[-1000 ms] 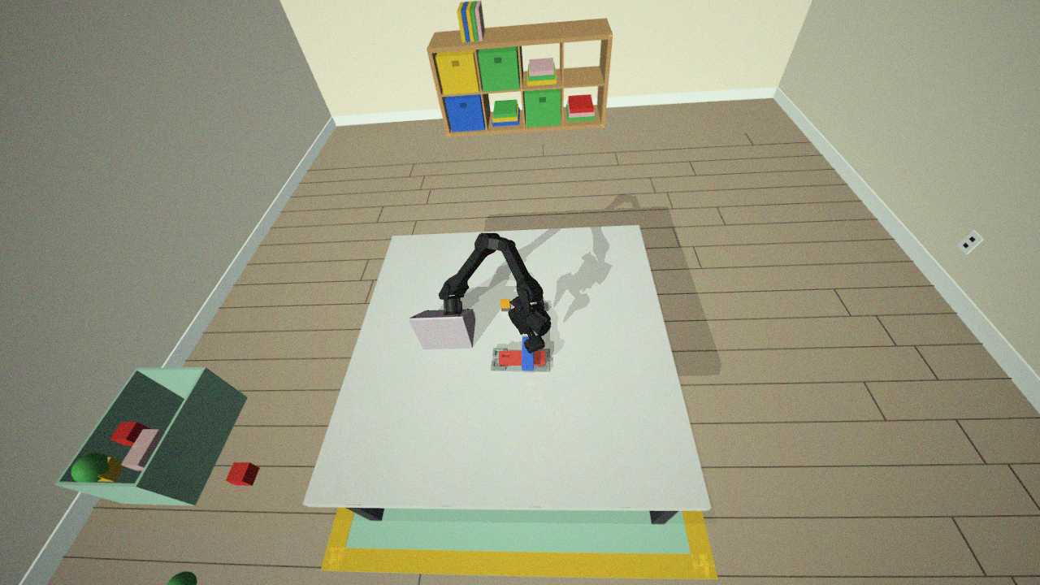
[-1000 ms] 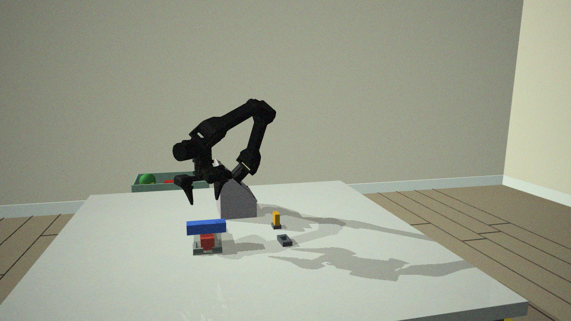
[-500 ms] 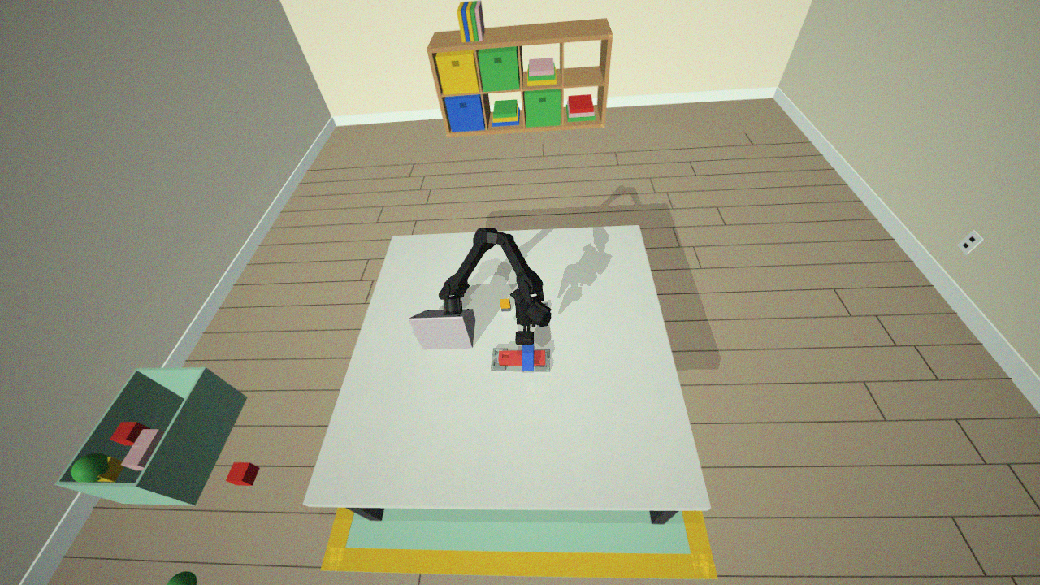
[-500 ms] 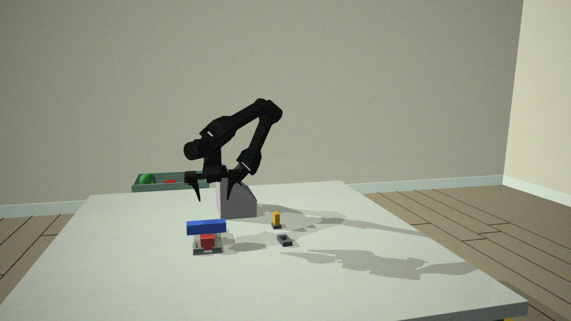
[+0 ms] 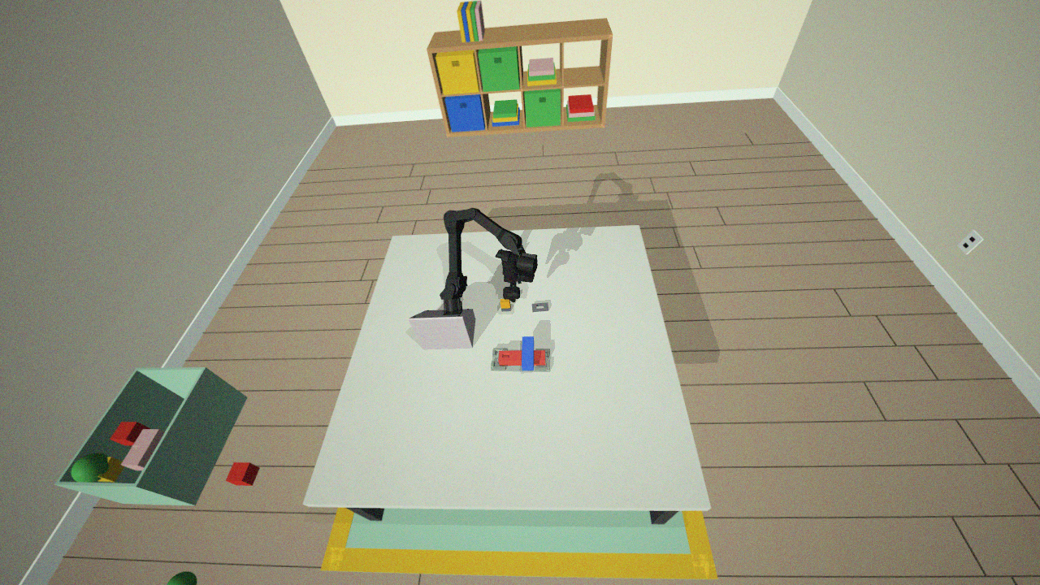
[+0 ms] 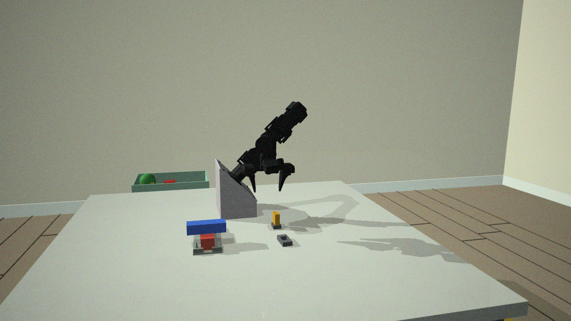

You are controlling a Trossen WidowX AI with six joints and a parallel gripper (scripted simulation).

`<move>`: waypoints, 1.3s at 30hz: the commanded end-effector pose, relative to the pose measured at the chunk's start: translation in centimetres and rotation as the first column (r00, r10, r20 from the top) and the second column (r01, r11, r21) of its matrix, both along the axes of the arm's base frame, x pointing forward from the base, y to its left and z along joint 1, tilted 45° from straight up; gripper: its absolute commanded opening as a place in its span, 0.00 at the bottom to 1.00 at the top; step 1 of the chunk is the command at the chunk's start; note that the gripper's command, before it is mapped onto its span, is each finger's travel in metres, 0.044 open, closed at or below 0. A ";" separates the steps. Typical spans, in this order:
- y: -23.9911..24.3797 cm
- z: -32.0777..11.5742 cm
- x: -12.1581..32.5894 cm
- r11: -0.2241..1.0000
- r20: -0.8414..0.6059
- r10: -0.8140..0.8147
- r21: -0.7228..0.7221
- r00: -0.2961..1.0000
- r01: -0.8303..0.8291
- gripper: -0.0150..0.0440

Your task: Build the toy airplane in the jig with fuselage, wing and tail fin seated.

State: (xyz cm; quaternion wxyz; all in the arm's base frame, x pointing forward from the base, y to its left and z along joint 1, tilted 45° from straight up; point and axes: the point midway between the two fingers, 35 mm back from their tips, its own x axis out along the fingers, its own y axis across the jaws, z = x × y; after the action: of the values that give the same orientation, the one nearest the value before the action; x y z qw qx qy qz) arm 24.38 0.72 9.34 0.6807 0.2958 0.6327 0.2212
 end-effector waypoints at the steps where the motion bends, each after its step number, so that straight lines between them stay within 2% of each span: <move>1: 2.7 1.4 -2.4 1.000 -0.005 -0.002 0.016 1.000 0.002 1.00; 4: 4.5 2.1 -4.3 1.000 -0.005 0.002 0.027 1.000 -0.002 1.00; 7: 4.7 2.0 -4.4 1.000 -0.006 0.002 0.027 1.000 -0.002 1.00; 13: 8.5 -1.7 -3.9 1.000 -0.004 0.002 0.030 1.000 -0.002 1.00; 39: 11.4 -4.9 -3.4 1.000 -0.005 0.003 0.029 1.000 -0.003 1.00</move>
State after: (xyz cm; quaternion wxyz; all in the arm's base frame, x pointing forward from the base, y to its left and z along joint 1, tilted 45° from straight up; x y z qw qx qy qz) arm 21.12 11.94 4.96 0.6776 0.3041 0.6272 0.2346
